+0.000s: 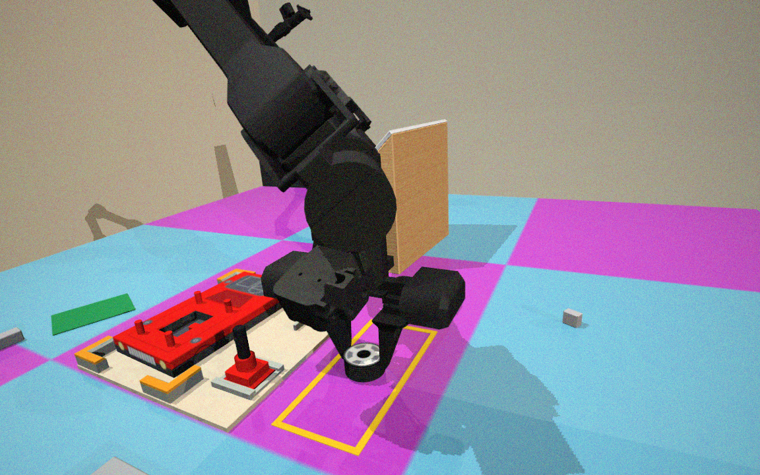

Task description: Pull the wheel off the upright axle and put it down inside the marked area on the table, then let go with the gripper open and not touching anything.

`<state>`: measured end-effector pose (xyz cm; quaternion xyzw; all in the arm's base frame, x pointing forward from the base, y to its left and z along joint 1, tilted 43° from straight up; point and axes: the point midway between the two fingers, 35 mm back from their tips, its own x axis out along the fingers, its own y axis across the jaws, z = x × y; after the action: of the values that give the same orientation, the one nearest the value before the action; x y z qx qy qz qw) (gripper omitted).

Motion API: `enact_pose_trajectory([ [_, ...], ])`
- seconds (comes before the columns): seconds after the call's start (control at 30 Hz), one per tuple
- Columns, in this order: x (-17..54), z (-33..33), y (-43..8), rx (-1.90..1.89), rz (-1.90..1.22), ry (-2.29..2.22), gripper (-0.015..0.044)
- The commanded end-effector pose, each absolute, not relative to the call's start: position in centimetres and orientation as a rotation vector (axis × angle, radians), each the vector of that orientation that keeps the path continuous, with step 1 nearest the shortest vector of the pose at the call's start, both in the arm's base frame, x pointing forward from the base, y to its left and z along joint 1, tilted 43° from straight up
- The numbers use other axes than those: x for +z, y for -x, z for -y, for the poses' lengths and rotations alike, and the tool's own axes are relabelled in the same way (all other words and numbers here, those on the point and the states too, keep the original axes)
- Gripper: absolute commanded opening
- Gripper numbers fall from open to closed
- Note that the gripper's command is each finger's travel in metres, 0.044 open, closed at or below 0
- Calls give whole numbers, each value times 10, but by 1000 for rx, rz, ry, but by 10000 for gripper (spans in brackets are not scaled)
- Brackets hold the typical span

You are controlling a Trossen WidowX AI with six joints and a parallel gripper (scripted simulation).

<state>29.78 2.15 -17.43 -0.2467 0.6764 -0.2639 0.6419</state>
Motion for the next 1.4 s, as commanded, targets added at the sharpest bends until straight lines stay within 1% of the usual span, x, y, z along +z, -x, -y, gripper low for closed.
enact_pose_trajectory([
  [0.0, -179, -18, -298, -595, -1533, 570, 0],
  [0.37, -174, -22, -297, -601, -1542, 563, 289],
  [0.4, -171, -25, -298, -600, -1541, 563, 300],
  [0.6, -134, -59, -300, -593, -1534, 567, 300],
  [0.73, -132, -61, -300, -592, -1533, 568, 300],
  [0.8, -134, -57, -294, -590, -1536, 574, 352],
  [0.9, -112, -65, -270, -588, -1537, 571, 431],
  [0.93, -104, -66, -261, -588, -1537, 570, 440],
  [1.1, -73, -69, -220, -590, -1539, 569, 440],
  [1.37, -72, -69, -219, -591, -1539, 569, 440],
])
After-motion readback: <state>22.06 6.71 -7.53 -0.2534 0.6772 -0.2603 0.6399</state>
